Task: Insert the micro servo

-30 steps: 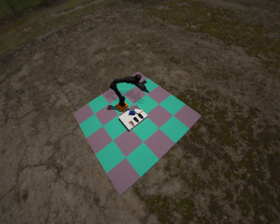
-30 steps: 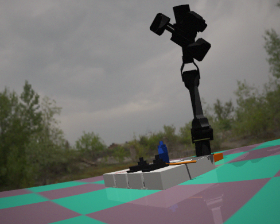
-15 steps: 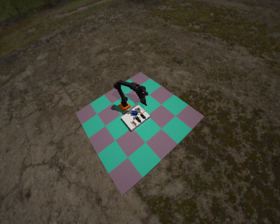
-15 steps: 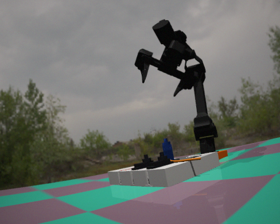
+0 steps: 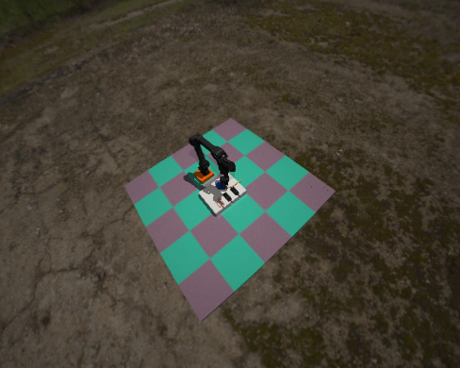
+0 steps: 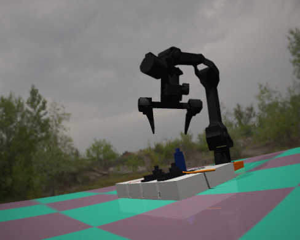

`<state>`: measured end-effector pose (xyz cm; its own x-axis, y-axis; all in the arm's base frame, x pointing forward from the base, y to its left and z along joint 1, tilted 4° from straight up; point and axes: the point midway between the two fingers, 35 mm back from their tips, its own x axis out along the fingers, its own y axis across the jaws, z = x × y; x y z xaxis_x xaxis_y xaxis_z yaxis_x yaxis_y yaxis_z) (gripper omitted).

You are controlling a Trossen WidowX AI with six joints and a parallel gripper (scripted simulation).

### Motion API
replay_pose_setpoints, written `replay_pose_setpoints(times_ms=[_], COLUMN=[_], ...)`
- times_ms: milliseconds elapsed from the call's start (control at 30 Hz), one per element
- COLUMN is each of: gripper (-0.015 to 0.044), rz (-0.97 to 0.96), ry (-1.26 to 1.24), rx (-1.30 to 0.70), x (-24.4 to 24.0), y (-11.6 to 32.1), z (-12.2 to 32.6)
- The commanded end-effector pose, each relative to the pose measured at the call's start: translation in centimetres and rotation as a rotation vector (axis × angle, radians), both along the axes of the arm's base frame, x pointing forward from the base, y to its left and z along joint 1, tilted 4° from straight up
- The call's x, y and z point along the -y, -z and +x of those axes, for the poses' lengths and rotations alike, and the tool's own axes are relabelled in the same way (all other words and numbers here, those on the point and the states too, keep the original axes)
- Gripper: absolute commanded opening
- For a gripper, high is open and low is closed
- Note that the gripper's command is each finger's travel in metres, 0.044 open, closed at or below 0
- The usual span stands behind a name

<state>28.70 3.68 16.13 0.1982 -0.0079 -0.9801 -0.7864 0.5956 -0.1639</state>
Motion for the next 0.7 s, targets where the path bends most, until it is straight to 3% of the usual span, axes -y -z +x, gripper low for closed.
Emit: replay_pose_setpoints(times_ms=[0,167,667], gripper=[0.044,0.044,0.044], rz=[0.018,0.049,0.051], ry=[0.044,0.112,0.115], rx=[-0.107,-0.235,-0.24], x=[1.3,2.8,2.6], y=[1.5,2.8,5.5], z=[-1.6,-3.7,-3.8])
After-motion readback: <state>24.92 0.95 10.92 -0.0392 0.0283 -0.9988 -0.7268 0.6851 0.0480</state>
